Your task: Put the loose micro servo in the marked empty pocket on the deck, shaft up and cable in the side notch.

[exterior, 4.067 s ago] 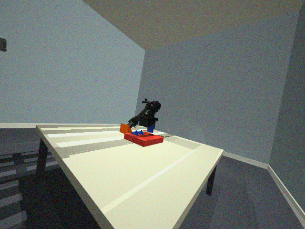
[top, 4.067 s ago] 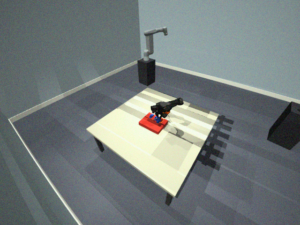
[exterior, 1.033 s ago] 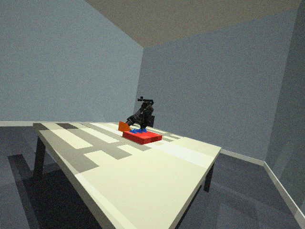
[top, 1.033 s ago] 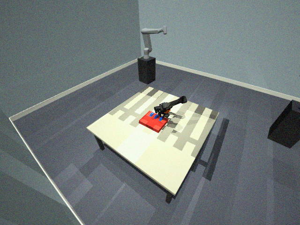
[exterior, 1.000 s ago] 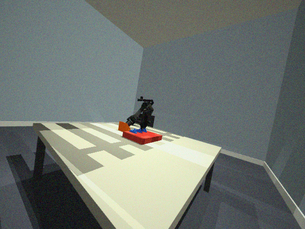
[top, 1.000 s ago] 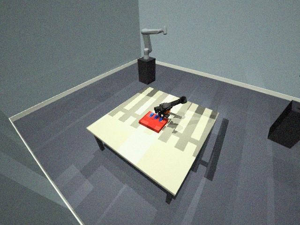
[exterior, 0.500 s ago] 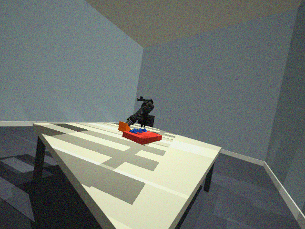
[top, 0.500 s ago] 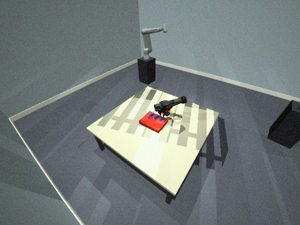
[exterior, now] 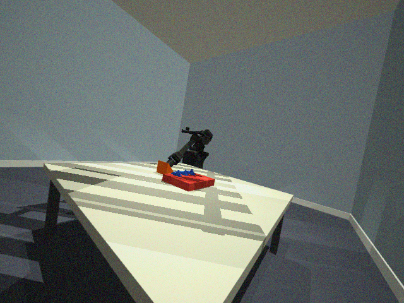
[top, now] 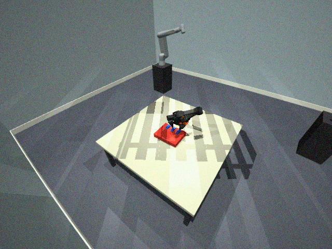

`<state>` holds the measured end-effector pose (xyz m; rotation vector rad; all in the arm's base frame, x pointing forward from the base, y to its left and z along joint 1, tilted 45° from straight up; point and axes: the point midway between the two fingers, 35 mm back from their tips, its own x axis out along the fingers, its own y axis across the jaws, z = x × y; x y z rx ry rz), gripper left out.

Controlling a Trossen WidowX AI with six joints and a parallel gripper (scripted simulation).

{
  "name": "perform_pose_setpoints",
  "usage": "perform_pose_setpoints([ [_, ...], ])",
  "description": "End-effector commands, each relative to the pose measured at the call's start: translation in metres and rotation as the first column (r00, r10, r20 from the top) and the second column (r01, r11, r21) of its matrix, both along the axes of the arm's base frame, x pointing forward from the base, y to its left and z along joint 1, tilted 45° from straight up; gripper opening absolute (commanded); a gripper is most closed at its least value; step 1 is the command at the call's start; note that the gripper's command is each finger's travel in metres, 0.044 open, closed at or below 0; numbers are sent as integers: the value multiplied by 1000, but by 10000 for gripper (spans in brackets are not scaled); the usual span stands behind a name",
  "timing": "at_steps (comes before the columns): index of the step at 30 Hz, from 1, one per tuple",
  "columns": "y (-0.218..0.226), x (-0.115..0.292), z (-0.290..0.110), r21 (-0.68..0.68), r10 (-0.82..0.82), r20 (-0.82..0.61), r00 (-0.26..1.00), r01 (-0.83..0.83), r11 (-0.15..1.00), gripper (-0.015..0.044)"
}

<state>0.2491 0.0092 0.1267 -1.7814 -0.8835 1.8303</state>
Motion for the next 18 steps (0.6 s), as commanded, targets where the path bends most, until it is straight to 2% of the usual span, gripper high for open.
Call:
perform_pose_setpoints([
  [1,-7,29,12,1,-5,0,1000,5,1000,440],
  [4,-10,40,16,1,-4,0,1000,4,1000,440],
  [18,-37,34,40,-47,-89,79,993,92,995,440],
])
